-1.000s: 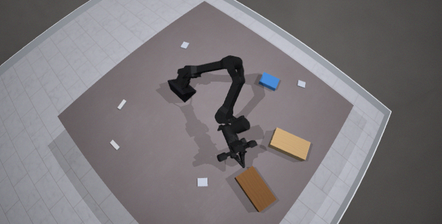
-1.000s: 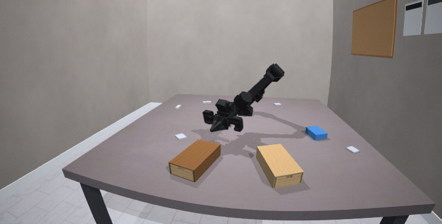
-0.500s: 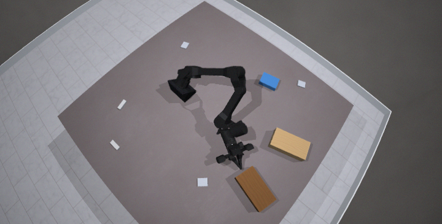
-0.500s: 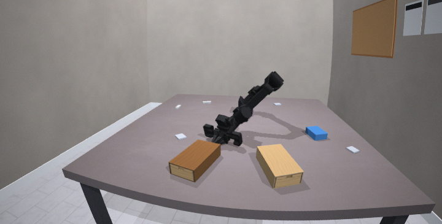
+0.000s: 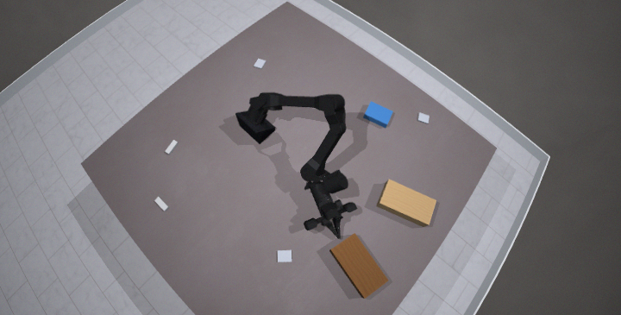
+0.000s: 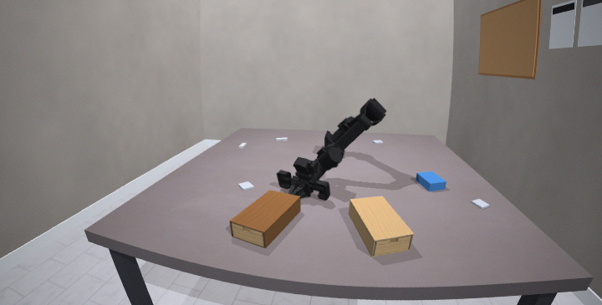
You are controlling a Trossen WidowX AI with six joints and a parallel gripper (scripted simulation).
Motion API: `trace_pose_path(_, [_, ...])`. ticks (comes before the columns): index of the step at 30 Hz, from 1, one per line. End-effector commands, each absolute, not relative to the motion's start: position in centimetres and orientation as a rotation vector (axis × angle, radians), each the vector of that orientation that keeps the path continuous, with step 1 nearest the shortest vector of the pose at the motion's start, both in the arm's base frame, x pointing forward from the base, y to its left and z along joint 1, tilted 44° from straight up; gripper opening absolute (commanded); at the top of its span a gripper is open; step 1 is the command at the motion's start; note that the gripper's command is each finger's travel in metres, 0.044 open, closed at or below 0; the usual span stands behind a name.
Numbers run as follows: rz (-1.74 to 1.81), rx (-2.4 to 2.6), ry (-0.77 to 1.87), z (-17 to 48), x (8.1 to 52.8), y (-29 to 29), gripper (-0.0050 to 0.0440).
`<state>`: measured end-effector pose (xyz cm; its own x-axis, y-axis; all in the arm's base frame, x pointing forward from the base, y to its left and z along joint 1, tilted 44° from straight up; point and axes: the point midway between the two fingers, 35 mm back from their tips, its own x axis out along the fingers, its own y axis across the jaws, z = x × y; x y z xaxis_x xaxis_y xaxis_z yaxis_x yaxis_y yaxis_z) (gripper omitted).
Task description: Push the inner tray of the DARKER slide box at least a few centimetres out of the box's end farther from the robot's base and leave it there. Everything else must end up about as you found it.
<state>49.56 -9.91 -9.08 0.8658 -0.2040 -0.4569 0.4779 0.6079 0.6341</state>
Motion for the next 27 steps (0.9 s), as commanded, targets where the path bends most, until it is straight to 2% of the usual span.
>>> trace_pose_path(1, [-0.401, 0.828, 0.355, -9.1, 49.7, -9.7, -0.0050])
trace_pose_path(27, [-0.396, 0.829, 0.353, -9.3, 51.9, -10.4, -0.0050])
